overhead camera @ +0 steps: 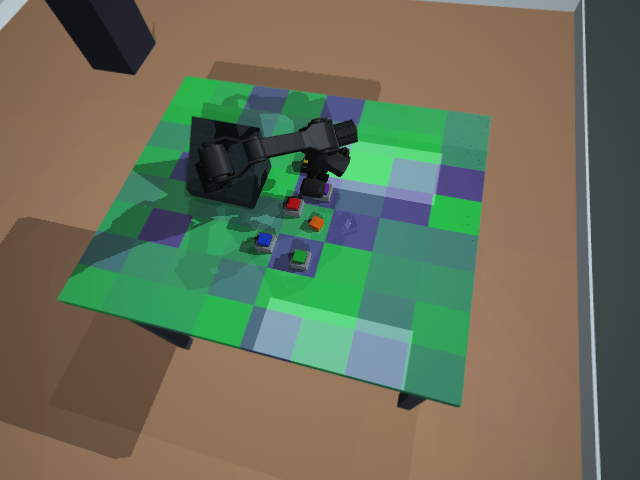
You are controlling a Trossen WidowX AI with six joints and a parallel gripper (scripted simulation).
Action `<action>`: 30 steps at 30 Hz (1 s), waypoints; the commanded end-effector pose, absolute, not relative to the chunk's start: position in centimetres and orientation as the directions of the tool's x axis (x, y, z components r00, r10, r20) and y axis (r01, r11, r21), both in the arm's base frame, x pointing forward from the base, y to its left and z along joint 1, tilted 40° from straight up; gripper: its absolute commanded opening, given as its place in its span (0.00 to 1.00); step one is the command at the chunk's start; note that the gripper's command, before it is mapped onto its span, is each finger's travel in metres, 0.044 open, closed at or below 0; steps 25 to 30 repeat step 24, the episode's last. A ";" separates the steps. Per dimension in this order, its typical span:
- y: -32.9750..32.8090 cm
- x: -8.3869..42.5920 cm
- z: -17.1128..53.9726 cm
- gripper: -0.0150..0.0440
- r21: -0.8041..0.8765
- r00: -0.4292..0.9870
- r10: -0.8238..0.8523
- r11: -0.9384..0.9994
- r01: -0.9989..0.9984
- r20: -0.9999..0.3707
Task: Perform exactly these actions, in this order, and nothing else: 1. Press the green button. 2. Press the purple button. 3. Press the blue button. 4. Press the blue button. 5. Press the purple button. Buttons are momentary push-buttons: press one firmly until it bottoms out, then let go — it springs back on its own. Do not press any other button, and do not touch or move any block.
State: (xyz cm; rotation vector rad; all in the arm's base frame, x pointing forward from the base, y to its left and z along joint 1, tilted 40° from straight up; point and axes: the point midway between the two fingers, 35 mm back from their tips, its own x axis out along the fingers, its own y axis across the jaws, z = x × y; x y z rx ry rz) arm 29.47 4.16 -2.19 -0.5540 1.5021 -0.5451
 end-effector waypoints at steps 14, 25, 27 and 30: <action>18.5 26.0 -5.3 0.82 -0.617 0.002 -0.617 0.786 -0.024 -0.787; 21.1 24.2 -6.3 0.93 -0.631 0.002 -0.631 0.776 0.000 -0.776; 21.1 24.2 -6.3 0.93 -0.631 0.002 -0.631 0.776 0.000 -0.776; 21.1 24.2 -6.3 0.93 -0.631 0.002 -0.631 0.776 0.000 -0.776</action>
